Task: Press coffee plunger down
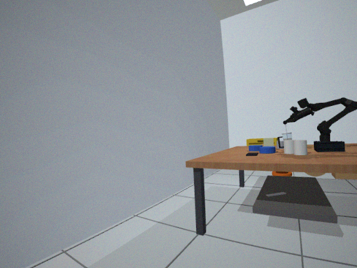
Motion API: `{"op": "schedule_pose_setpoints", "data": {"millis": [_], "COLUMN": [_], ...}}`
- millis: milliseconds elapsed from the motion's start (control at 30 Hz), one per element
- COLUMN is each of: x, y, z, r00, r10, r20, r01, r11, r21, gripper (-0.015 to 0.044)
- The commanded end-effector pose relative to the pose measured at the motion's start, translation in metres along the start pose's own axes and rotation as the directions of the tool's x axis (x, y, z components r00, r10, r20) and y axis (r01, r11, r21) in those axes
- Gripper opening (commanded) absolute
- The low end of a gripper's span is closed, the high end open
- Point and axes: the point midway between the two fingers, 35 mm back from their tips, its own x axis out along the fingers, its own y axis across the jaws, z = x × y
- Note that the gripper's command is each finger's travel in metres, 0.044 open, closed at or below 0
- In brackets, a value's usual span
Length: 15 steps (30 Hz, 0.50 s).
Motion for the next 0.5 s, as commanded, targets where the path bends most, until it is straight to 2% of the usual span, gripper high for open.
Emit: {"op": "schedule_pose_setpoints", "data": {"millis": [0, 467], "x": [0.012, 0.028], "y": [0.0, -0.001], "z": [-0.041, -0.049], "r00": [0.994, 0.994], "r10": [0.0, 0.0], "r20": [-0.11, -0.109], "r01": [-0.001, -0.001], "r11": [1.0, 1.0], "r21": [-0.012, -0.012], "gripper": [0.0122, 0.0122]}}
